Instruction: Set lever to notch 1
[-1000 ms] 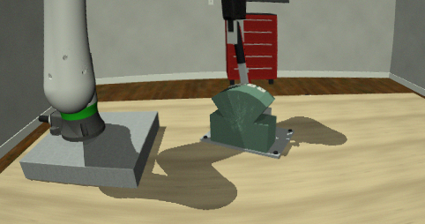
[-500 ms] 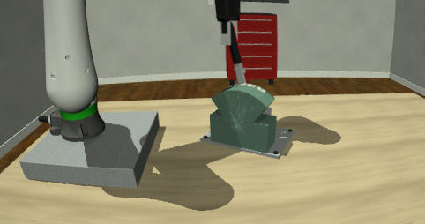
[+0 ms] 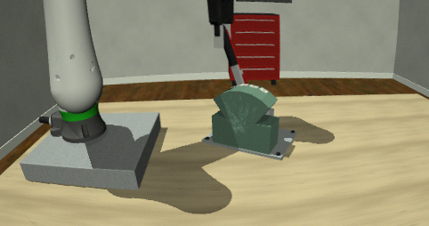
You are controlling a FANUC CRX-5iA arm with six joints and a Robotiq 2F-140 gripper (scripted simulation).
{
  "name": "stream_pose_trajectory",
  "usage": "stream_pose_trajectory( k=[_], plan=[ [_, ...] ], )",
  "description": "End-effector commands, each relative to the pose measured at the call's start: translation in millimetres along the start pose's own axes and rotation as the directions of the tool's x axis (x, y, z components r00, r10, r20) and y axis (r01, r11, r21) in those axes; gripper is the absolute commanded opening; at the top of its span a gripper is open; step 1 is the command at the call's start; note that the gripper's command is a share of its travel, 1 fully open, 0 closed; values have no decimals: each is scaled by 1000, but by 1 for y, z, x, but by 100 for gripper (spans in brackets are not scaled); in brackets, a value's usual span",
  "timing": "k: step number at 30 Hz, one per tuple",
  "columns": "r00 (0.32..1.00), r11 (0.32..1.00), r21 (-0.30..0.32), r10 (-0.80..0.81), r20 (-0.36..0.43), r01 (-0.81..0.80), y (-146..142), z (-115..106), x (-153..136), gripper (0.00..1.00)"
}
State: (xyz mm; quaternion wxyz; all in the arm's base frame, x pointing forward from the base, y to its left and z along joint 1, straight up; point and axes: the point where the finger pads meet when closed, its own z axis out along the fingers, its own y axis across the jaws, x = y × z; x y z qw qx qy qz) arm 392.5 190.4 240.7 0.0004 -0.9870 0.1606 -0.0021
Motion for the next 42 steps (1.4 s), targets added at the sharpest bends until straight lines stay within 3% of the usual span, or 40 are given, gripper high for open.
stream_pose_trajectory(
  k=[1, 42],
  plan=[
    [1000, 1000, 0, 0, 0, 0, 0, 2, -4, 0],
    [1000, 1000, 0, 0, 0, 0, 0, 4, -9, 0]
  ],
)
